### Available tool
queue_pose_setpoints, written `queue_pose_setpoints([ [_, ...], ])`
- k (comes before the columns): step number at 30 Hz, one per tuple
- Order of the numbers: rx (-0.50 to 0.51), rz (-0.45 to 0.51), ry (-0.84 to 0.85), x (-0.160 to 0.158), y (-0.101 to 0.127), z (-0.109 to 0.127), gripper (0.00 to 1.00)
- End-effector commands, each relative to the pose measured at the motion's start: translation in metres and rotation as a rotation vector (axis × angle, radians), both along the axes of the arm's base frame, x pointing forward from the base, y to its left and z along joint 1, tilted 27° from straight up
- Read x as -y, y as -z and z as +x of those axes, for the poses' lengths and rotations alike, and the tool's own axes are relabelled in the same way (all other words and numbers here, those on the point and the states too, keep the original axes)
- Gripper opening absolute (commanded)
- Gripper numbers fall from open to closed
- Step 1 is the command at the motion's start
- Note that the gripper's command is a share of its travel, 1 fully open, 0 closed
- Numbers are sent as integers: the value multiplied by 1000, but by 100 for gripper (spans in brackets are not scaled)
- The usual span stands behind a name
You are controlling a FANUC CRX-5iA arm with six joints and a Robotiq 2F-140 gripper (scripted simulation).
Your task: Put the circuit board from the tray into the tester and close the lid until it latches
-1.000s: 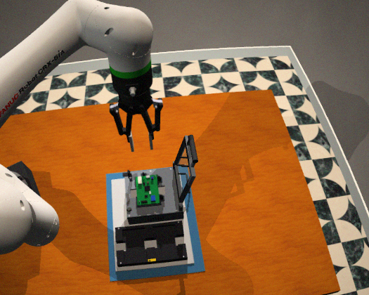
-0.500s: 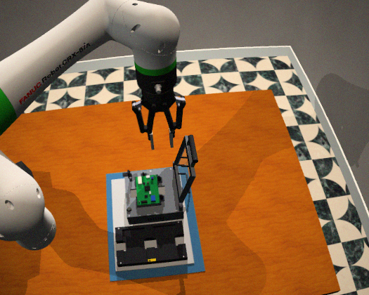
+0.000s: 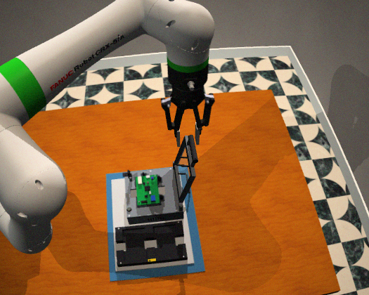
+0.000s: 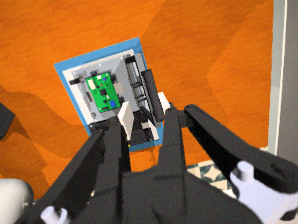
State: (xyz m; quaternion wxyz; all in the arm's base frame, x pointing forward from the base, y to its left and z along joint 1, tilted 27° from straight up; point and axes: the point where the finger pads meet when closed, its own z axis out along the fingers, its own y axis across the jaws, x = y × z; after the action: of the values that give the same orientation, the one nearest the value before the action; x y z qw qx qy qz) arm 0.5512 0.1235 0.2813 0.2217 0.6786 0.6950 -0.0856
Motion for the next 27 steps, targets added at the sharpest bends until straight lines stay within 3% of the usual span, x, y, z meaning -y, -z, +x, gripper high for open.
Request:
queue_pose_setpoints([
  [1, -2, 0, 1, -1, -2, 8, 30],
  [27, -2, 0, 1, -1, -3, 15, 30],
])
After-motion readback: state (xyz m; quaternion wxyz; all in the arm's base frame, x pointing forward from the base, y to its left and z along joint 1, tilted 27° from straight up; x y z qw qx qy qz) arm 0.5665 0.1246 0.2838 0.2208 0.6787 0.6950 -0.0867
